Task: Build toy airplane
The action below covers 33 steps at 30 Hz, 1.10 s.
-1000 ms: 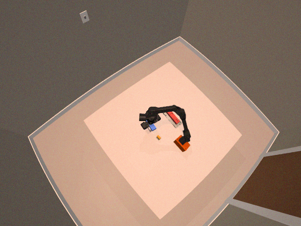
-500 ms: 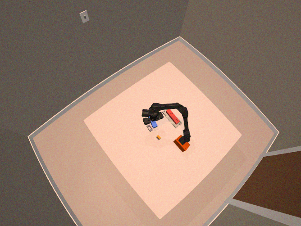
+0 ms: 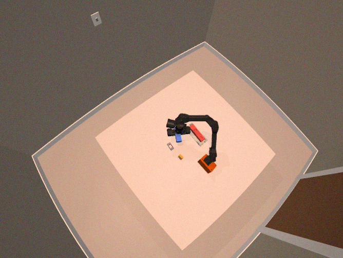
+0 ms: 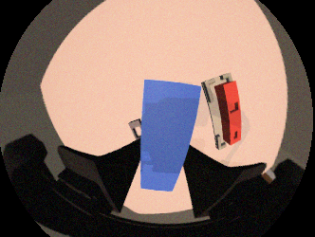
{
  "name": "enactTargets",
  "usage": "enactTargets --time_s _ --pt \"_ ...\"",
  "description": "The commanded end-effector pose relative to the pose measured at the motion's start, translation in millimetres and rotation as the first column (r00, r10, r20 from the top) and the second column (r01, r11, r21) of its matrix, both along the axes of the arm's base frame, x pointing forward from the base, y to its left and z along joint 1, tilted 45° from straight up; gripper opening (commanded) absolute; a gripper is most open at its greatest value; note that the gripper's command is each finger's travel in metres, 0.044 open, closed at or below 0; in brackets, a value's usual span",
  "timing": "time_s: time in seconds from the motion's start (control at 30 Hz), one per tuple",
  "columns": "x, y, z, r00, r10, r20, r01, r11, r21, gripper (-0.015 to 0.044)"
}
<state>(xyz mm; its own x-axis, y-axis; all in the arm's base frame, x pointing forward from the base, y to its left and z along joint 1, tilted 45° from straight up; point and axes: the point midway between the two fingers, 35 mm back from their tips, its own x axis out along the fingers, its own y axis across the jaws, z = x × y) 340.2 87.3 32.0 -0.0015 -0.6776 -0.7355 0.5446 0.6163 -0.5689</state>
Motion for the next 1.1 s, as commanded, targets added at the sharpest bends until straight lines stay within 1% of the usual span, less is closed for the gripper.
enactTargets --time_s 0.0,0.53,1.07 --pt "1 -11 13 0.996 -0.052 0.066 0.052 0.999 0.006 0.0" --pt "-4 -55 43 0.936 -0.25 0.248 0.248 0.968 0.038 0.0" --pt "-18 -97 69 0.802 -0.428 0.416 0.429 0.898 0.098 0.0"
